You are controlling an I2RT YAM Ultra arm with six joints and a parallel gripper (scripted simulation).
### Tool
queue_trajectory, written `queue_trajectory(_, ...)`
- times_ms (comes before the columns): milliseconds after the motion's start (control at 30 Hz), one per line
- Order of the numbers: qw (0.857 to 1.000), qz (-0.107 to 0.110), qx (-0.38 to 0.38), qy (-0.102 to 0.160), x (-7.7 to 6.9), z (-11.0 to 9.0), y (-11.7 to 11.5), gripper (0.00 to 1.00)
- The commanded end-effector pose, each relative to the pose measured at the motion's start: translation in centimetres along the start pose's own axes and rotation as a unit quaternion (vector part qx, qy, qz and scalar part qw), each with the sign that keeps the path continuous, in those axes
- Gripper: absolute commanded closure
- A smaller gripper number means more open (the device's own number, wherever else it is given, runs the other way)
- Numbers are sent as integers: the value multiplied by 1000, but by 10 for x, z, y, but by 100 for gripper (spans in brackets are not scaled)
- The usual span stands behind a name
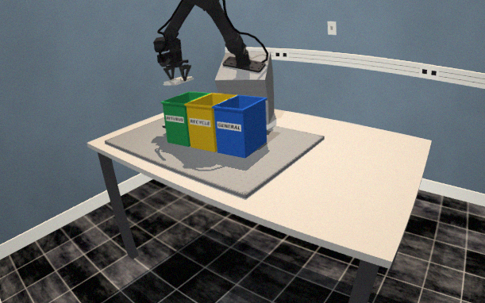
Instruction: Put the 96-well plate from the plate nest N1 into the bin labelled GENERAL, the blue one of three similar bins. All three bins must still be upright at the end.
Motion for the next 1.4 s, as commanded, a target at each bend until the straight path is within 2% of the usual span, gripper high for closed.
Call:
queue_trajectory(0,1000,-14,-1,-20,-16,4,-4,100)
queue_trajectory(300,1000,-14,-1,-20,-16,4,-4,100)
queue_trajectory(400,1000,-7,3,-16,-13,4,8,100)
queue_trajectory(600,1000,-6,3,-16,-6,4,32,100)
queue_trajectory(1367,1000,-11,3,-11,-5,5,95,100)
Point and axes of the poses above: the point where the finger pads meet when closed, its own x axis out along the fingers, its own y axis across the jaws, z = x × y, the point moved 10 cm from there along -x, back along the fingers, and after that the axes turned 15 degrees about x, right-handed, at the moved point
